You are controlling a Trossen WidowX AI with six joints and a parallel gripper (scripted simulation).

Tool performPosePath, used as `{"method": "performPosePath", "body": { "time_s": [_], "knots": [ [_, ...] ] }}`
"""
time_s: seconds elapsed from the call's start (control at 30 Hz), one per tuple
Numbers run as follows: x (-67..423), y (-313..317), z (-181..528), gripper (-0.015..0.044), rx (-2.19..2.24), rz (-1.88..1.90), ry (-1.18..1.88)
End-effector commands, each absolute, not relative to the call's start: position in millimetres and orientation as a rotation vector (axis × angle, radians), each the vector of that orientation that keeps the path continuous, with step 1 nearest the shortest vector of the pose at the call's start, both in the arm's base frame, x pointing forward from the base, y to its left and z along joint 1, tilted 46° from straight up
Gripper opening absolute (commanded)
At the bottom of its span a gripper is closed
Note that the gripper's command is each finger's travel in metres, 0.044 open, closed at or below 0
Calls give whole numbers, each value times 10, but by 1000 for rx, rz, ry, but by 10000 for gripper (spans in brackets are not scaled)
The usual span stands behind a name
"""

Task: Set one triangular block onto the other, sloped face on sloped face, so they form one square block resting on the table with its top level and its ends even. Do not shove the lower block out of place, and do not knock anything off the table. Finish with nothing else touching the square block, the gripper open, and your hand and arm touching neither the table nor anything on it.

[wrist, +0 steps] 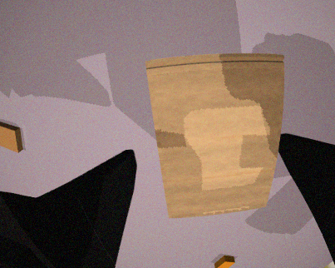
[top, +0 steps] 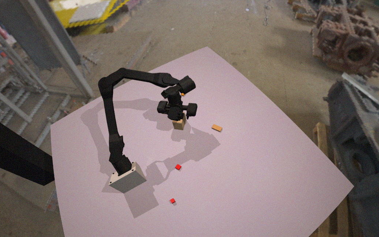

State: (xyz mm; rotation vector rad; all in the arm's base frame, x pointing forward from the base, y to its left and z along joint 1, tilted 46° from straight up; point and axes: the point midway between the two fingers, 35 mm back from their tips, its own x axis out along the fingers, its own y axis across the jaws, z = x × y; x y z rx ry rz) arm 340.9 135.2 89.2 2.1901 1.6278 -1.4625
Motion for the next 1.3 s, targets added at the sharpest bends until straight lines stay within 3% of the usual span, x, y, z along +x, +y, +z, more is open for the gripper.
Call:
{"method": "performPosePath", "body": {
  "time_s": [0.0, 0.2, 0.43, 1.27],
  "knots": [
    [3409, 1351, 893, 440, 2190, -1462, 1628],
    [3427, 1277, 956, 440, 2189, -1463, 1625],
    [3415, 575, 1624, 440, 2187, -1468, 1623],
    [3445, 574, 1584, 440, 2209, -1465, 1606]
  ]
}}
